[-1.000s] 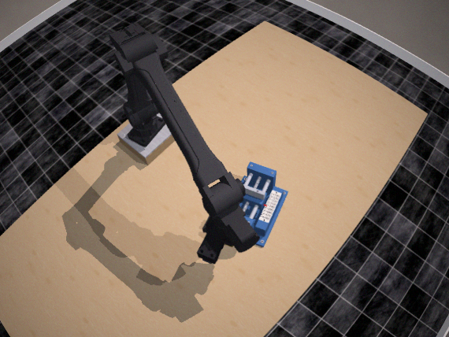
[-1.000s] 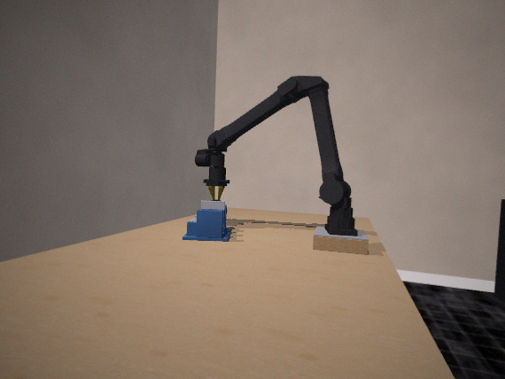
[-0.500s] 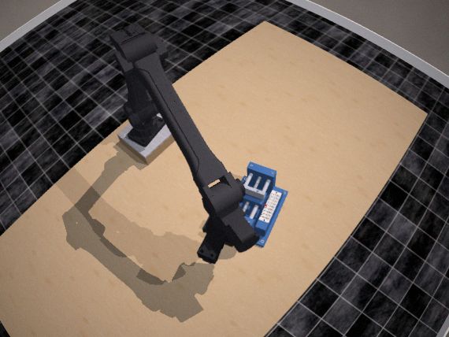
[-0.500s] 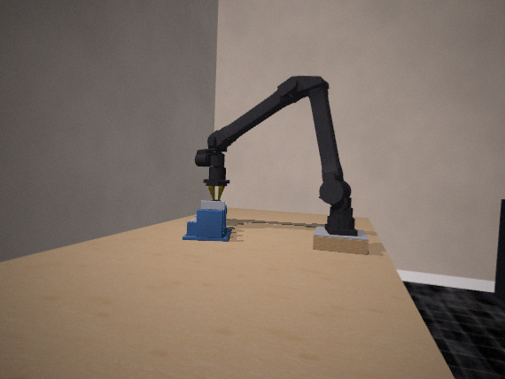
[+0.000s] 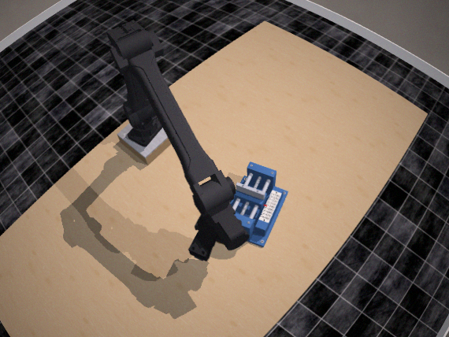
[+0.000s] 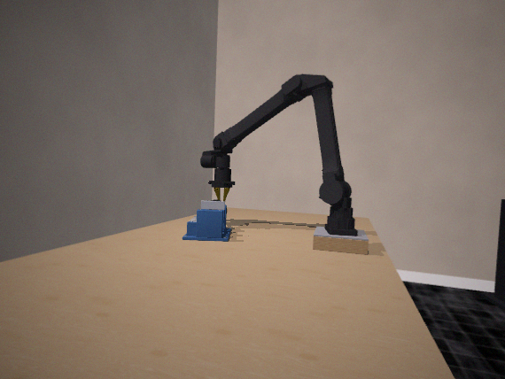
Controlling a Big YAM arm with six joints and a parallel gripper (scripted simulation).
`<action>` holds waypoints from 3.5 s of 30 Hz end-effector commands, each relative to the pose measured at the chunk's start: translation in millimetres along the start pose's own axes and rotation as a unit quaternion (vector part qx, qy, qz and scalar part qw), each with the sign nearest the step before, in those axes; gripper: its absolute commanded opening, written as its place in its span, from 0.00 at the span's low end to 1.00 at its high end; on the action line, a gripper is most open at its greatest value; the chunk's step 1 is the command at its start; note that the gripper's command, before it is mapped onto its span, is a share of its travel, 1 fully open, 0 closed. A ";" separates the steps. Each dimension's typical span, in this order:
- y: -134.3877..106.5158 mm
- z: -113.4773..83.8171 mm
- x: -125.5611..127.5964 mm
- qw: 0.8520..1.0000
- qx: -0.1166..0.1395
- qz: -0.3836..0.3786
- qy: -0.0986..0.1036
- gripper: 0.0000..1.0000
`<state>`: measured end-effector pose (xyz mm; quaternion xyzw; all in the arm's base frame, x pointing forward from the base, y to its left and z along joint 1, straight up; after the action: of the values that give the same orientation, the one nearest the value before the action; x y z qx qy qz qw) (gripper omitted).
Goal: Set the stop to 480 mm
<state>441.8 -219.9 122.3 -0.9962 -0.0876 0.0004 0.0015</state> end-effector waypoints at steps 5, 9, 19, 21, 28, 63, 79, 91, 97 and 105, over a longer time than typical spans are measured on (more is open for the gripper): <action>3.2 -22.3 -13.1 1.000 -0.012 0.000 0.010 0.06; 5.3 -12.3 -14.3 1.000 -0.019 0.000 0.018 0.06; 2.9 7.4 -20.2 1.000 -0.004 0.000 -0.001 0.06; 3.8 10.1 -19.2 1.000 -0.005 0.000 0.001 0.06; 5.3 20.0 -19.0 1.000 -0.008 0.000 0.003 0.06; -0.3 45.7 -10.3 1.000 -0.007 0.002 0.003 0.06; 9.2 42.2 21.4 0.999 -0.021 0.000 0.025 0.06; 7.7 45.3 27.0 1.000 -0.016 0.000 0.018 0.06; 8.4 47.8 40.2 1.000 -0.017 0.000 0.021 0.06; 8.0 47.7 42.0 1.000 -0.016 0.000 0.020 0.06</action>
<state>458.7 -217.3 66.1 -0.9962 -0.0872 -0.0025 -0.0027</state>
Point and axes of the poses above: the point where the finger pads meet when closed, its own z axis out along the fingers, its own x axis across the jaws, y = z × x, the point moved 7 cm from there along -z, back along the fingers, and after that the axes turned 3 degrees about -z, right-handed, at the moved point
